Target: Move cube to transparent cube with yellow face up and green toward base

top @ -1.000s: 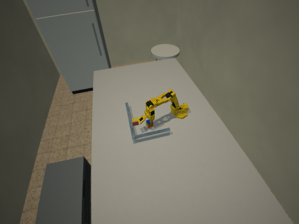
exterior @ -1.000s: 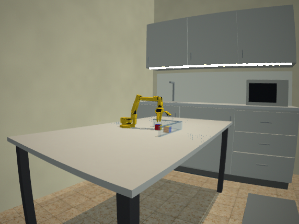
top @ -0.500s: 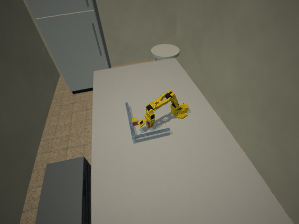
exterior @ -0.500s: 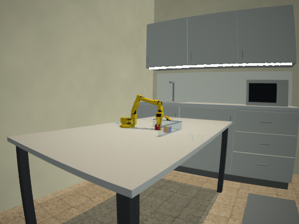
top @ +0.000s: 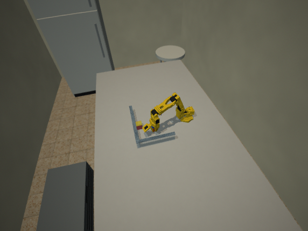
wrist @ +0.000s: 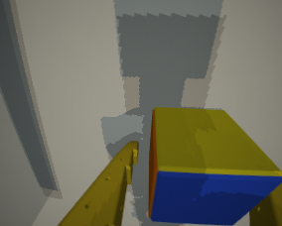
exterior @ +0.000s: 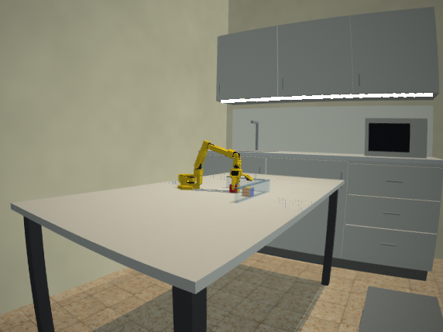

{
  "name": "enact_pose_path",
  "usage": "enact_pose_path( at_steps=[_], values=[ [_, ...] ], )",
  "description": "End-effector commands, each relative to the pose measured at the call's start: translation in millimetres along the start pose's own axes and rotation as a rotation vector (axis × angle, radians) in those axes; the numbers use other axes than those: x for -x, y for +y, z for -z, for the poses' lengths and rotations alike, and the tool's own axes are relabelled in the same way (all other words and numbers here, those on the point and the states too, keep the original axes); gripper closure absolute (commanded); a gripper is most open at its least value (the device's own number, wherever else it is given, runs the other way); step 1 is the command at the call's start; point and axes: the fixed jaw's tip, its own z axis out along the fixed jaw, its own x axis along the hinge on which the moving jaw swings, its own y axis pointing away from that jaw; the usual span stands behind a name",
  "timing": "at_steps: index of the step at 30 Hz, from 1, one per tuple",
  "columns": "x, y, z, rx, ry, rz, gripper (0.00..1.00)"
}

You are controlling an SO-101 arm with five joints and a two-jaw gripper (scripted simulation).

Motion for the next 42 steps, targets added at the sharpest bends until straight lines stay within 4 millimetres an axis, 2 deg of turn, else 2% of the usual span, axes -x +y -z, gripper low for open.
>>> enact_pose_path(
  at_steps=[1, 32, 42],
  values=[
    [7.1, 1.4, 9.5, 0.006, -0.056, 0.0, 0.65],
    [6.5, 1.6, 9.2, 0.006, -0.054, 0.002, 0.65],
    [6.5, -1.5, 9.2, 0.005, -0.054, 0.002, 0.71]
  ],
)
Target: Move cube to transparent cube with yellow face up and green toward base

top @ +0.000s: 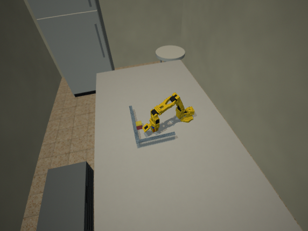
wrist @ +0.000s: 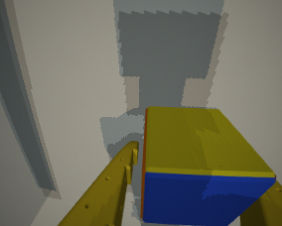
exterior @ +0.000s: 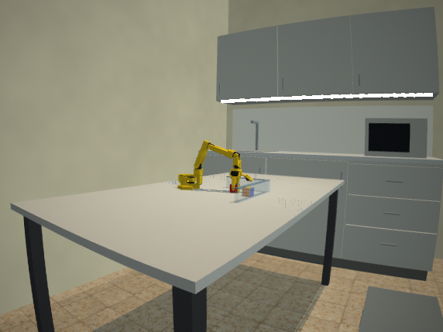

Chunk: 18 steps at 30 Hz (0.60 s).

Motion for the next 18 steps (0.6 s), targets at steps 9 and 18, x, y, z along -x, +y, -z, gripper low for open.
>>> enact_pose_path(
  at_steps=[9, 18],
  values=[
    [7.3, -3.4, 10.1, 0.005, -0.056, 0.003, 0.76],
    [7.3, -4.6, 10.1, 0.005, -0.056, 0.003, 0.78]
  ],
)
